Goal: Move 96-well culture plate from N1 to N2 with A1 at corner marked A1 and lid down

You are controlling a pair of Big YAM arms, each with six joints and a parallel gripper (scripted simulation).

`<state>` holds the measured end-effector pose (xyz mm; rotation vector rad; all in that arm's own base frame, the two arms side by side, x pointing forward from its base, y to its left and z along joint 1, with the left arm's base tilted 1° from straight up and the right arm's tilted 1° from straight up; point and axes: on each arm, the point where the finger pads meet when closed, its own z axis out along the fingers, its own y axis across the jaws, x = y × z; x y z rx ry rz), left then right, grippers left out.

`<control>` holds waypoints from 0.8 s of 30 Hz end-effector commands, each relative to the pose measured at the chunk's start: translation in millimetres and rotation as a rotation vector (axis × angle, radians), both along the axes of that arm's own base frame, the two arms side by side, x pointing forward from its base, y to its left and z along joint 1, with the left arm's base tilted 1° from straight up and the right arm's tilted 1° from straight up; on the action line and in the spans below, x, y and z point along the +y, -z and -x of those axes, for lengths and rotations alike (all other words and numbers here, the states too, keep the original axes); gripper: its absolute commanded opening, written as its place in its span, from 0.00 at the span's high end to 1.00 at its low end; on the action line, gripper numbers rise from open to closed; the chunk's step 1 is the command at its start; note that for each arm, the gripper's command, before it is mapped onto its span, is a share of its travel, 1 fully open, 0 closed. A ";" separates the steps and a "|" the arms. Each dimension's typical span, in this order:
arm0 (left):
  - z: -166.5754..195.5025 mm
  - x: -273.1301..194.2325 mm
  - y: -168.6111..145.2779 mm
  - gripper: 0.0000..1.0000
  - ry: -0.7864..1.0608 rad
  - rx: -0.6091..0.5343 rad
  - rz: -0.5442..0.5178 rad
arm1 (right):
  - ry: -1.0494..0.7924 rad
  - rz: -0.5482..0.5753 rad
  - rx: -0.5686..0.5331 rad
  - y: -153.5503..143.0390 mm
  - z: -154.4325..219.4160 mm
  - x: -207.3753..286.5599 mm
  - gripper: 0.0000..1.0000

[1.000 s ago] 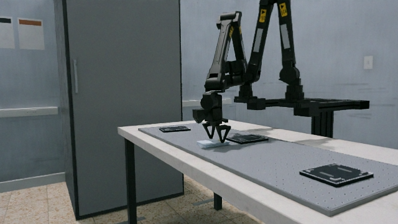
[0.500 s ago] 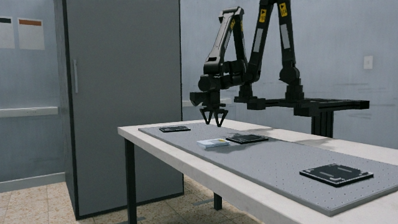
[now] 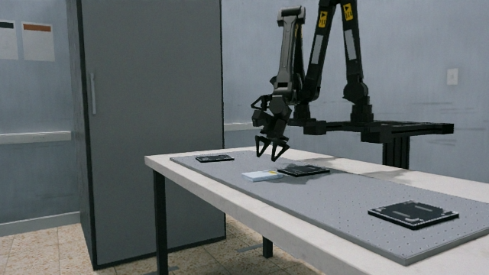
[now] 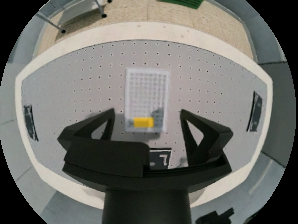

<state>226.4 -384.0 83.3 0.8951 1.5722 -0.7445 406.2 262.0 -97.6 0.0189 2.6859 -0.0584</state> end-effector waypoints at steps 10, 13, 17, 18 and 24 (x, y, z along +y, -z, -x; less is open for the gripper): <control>-3.5 -3.3 -4.9 0.00 0.000 -0.019 0.008 | 0.029 -0.042 -0.213 -30.0 -20.2 4.1 0.00; -3.5 -3.3 -4.9 0.00 0.000 -0.019 0.008 | 0.021 -0.008 -0.219 -46.5 -43.1 -9.8 0.00; -3.5 -3.3 -4.9 0.00 0.000 -0.019 0.008 | -0.026 0.030 -0.200 -50.1 -48.9 -18.6 0.00; -3.5 -3.3 -4.9 0.00 0.000 -0.019 0.008 | -0.067 0.057 -0.178 -50.6 -51.4 -24.6 0.00; -3.5 -3.3 -4.9 0.00 0.000 -0.019 0.008 | -0.386 0.128 0.010 -63.8 -61.9 -65.2 0.00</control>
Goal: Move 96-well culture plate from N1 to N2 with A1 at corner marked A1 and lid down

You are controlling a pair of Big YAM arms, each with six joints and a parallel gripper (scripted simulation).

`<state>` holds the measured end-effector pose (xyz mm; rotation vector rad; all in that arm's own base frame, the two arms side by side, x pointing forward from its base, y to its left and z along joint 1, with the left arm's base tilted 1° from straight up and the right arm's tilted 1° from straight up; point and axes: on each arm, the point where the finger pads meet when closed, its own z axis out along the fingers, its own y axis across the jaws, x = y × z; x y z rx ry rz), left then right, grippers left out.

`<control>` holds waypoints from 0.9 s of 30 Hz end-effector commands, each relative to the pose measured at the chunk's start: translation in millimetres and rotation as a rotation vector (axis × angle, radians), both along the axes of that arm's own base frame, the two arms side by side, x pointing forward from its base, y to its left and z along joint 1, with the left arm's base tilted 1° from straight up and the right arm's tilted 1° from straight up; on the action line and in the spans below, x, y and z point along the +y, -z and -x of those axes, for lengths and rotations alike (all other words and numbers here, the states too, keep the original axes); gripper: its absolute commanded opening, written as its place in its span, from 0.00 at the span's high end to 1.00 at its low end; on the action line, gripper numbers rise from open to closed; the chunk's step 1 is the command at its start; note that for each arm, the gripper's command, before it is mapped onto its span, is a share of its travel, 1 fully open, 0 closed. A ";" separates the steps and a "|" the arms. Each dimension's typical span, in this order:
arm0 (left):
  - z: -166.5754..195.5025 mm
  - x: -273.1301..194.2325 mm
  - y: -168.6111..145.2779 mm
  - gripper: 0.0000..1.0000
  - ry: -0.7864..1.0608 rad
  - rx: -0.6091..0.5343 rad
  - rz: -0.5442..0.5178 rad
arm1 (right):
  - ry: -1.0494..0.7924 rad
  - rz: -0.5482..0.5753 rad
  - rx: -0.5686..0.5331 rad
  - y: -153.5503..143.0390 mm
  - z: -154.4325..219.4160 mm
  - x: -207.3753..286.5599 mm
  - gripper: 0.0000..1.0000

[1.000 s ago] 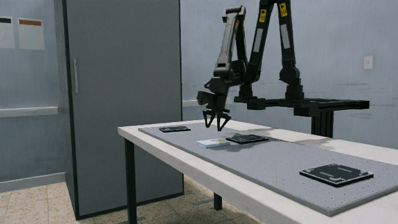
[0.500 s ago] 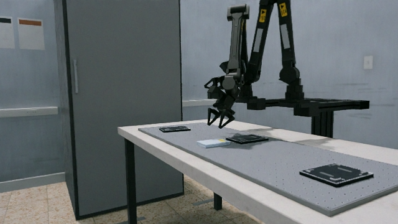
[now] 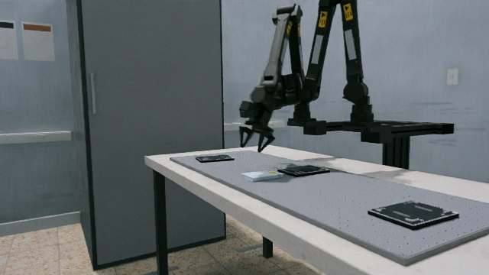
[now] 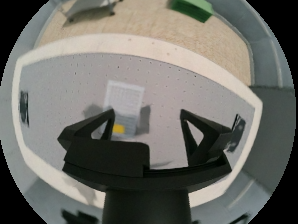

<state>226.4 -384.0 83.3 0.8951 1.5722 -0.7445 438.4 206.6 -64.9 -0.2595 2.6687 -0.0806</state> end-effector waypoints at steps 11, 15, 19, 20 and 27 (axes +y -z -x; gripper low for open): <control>-3.5 -3.3 -4.9 0.00 0.000 -0.019 0.008 | -0.574 -0.007 0.196 -53.8 -22.1 -56.8 0.00; -3.5 -3.3 -4.9 0.00 0.000 -0.019 0.008 | -0.782 -0.086 0.192 -88.0 -17.4 -79.2 0.00; -3.5 -3.3 -4.9 0.00 0.000 -0.019 0.008 | -0.955 -0.183 0.150 -119.2 -9.6 -99.7 0.00; -3.5 -3.3 -4.9 0.00 0.000 -0.019 0.008 | -0.990 -0.209 0.135 -125.9 -7.4 -104.4 0.00; -5.5 -1.2 0.5 0.00 -0.006 -0.013 -0.007 | -1.148 -0.337 0.018 -160.5 3.2 -125.9 0.00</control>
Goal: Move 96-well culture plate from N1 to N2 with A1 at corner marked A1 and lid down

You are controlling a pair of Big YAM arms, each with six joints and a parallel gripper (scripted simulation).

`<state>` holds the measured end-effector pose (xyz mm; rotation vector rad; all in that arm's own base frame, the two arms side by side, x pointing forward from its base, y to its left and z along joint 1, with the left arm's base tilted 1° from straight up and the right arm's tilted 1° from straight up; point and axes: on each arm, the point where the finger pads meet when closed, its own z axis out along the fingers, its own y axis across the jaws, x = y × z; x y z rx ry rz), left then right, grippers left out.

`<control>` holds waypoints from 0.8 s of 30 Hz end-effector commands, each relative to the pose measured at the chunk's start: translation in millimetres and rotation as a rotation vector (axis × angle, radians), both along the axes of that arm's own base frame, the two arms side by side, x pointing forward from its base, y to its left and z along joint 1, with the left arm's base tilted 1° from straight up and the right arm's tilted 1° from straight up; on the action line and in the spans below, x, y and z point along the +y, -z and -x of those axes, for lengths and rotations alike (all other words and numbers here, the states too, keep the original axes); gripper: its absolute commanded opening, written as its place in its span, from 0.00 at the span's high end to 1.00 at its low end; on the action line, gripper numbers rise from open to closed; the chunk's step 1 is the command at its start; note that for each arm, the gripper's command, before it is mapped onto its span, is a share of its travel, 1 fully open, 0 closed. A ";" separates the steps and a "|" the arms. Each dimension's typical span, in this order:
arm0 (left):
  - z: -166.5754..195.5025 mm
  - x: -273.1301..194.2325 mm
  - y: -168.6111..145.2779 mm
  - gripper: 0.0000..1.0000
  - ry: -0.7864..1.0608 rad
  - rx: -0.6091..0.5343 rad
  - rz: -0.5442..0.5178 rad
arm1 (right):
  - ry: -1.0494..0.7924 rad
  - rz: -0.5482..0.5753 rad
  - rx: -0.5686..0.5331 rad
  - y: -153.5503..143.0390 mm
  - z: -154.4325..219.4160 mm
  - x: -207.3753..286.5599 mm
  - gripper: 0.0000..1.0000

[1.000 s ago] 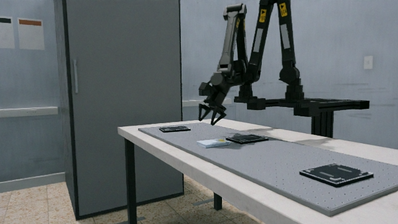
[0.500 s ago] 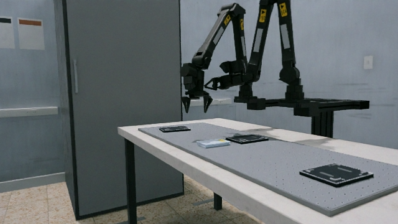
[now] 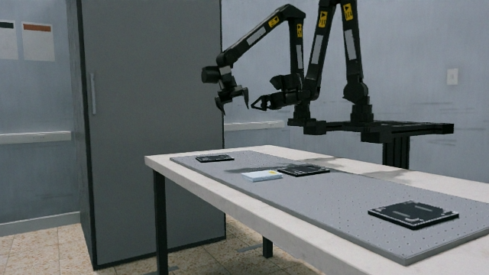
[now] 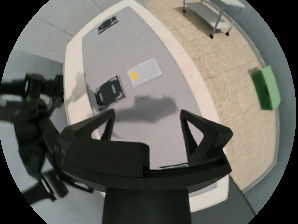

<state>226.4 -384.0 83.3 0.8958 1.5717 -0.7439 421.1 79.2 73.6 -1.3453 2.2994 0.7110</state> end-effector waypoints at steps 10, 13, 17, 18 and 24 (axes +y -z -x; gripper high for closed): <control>-77.1 88.8 26.3 0.00 -0.476 0.204 -0.161 | -0.294 -0.294 -0.293 -78.4 7.6 -23.7 0.00; -102.1 134.6 38.4 0.00 -0.665 0.262 -0.268 | -0.297 -0.339 -0.342 -90.0 10.6 -28.7 0.00; -116.1 164.5 47.8 0.00 -0.768 0.309 -0.351 | -0.297 -0.362 -0.369 -96.4 12.0 -31.6 0.00; -125.1 178.4 54.3 0.00 -0.814 0.346 -0.400 | -0.303 -0.373 -0.381 -100.0 13.2 -29.5 0.00; -150.9 241.0 101.8 0.00 -0.927 0.640 -0.645 | -0.273 -0.409 -0.417 -113.3 14.6 -37.3 0.00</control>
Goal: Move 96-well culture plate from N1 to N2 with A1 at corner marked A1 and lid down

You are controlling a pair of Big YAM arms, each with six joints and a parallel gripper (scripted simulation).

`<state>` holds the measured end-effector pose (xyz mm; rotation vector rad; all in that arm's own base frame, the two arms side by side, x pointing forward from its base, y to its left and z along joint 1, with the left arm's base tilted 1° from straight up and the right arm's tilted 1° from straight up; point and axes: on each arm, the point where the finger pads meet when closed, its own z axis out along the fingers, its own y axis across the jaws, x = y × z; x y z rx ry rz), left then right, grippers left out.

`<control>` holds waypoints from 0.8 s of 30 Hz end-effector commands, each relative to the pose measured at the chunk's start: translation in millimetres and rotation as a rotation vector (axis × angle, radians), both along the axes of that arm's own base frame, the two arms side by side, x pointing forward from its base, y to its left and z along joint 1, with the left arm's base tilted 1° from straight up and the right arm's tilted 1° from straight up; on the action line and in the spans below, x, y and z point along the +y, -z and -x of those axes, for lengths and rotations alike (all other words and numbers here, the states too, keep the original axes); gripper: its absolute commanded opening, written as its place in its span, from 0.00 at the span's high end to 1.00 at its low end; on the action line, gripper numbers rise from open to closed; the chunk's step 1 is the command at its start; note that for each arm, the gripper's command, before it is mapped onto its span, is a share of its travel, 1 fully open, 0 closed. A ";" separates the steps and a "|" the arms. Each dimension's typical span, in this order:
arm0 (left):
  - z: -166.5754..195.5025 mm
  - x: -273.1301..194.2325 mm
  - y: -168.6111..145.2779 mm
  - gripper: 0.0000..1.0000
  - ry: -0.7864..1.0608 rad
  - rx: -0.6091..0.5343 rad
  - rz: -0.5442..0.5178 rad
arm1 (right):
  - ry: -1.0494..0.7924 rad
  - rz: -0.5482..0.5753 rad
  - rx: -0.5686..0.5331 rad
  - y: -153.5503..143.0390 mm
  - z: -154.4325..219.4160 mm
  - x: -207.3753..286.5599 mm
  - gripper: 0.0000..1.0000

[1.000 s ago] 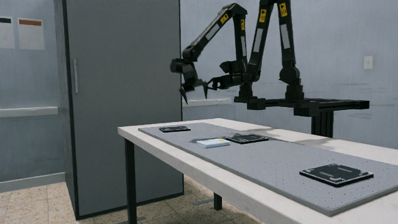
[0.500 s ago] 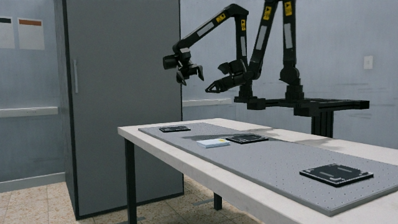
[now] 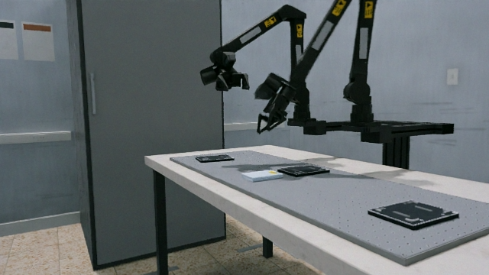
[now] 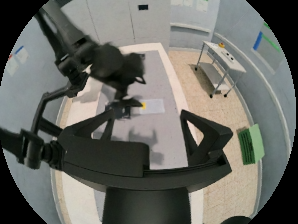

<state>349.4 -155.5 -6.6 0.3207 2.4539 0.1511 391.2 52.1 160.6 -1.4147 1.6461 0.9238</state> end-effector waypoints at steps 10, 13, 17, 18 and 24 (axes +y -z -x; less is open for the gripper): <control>-38.9 35.3 56.8 0.00 -0.186 0.492 0.040 | -0.019 -0.004 -0.115 -29.9 -14.2 -6.9 0.00; -41.6 37.0 66.4 0.00 -0.212 0.584 0.077 | -0.019 -0.004 -0.116 -30.0 -14.2 -6.9 0.00; -43.5 36.9 71.5 0.00 -0.226 0.636 0.103 | -0.019 -0.004 -0.116 -29.9 -14.3 -6.9 0.00; -44.0 36.6 72.4 0.00 -0.227 0.645 0.109 | -0.019 -0.004 -0.116 -29.9 -14.3 -6.9 0.00; -46.8 31.6 74.9 0.00 -0.203 0.632 0.110 | -0.018 -0.004 -0.115 -29.9 -14.3 -6.9 0.00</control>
